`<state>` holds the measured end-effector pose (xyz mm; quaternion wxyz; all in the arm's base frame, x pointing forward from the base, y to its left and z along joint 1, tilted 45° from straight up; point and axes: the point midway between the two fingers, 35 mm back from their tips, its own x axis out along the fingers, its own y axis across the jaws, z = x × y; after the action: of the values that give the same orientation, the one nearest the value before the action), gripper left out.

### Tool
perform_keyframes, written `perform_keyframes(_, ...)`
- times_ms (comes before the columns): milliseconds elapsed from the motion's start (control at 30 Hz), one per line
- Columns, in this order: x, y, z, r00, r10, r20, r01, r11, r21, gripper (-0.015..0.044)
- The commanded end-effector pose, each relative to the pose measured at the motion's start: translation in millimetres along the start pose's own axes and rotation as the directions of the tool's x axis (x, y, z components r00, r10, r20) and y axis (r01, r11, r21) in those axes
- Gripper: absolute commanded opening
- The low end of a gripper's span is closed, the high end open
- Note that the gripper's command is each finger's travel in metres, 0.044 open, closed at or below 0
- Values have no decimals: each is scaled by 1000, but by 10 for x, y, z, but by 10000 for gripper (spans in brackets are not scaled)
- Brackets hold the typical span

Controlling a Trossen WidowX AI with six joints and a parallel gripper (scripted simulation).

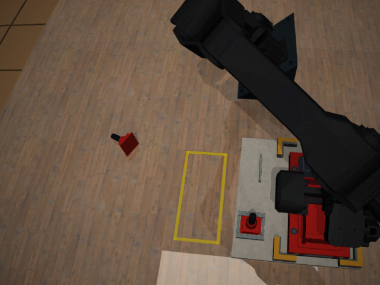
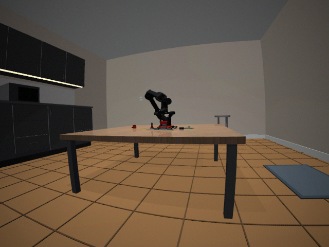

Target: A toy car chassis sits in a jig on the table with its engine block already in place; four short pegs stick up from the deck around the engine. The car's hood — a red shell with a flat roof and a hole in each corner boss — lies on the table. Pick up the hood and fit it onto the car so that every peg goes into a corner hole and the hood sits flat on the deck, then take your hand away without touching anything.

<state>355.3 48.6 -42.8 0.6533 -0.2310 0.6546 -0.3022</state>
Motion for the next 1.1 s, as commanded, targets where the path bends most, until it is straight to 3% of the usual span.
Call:
perform_keyframes(0, 6, 0, 4, 1000, -3, 3, 3, 1000, -4, 0)
perform_keyframes(1067, 69, -11, -6, 1000, -3, 3, 3, 1000, -4, 0)
